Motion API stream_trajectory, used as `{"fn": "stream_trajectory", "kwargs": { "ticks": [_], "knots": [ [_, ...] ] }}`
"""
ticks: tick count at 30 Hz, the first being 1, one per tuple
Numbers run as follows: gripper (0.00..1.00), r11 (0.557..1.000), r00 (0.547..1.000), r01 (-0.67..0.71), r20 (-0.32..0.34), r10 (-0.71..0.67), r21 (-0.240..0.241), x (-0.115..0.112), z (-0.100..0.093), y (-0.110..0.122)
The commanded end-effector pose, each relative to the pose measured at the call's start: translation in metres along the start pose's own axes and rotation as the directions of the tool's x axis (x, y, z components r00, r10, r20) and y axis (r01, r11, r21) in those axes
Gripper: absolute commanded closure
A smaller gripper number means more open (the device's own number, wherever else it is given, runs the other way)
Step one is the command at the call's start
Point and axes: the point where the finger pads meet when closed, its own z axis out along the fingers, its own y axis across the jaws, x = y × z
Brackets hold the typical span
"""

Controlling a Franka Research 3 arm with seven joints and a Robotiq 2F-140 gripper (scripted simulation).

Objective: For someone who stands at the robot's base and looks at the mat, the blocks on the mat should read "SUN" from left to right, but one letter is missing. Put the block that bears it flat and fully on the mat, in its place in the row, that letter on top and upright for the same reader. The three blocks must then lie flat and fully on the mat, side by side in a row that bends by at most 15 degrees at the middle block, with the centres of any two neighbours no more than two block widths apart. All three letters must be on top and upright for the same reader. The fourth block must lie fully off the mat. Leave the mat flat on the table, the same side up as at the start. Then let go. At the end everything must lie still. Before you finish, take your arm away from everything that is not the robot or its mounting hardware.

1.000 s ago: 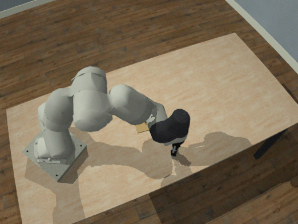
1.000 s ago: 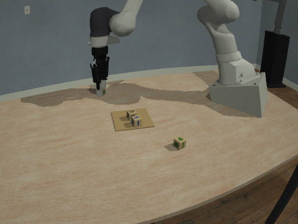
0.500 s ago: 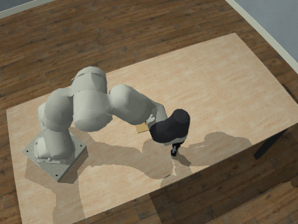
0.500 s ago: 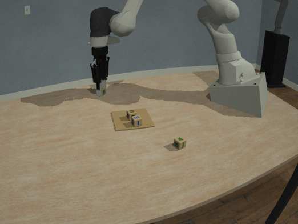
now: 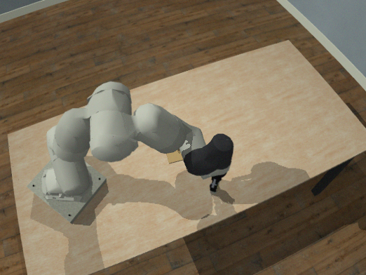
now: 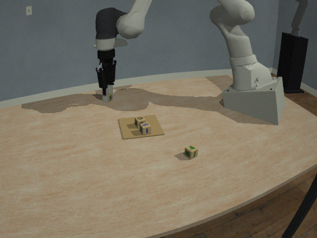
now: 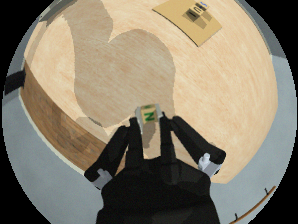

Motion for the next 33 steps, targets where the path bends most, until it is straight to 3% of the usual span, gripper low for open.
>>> {"fn": "stream_trajectory", "kwargs": {
  "ticks": [1,6,11,13,21,33],
  "knots": [
    [0.84,1.000,1.000,0.003,0.002,-0.003,-0.002,-0.001,0.000,0.001],
    [0.84,1.000,1.000,0.003,0.002,-0.003,-0.002,-0.001,-0.014,0.001],
    [0.84,1.000,1.000,0.003,0.002,-0.003,-0.002,-0.001,-0.047,0.001],
    [0.84,1.000,1.000,0.003,0.002,-0.003,-0.002,-0.001,-0.047,0.001],
    [0.84,1.000,1.000,0.003,0.002,-0.003,-0.002,0.000,-0.096,0.001],
    [0.84,1.000,1.000,0.003,0.002,-0.003,-0.002,0.000,-0.100,0.001]
  ]
}}
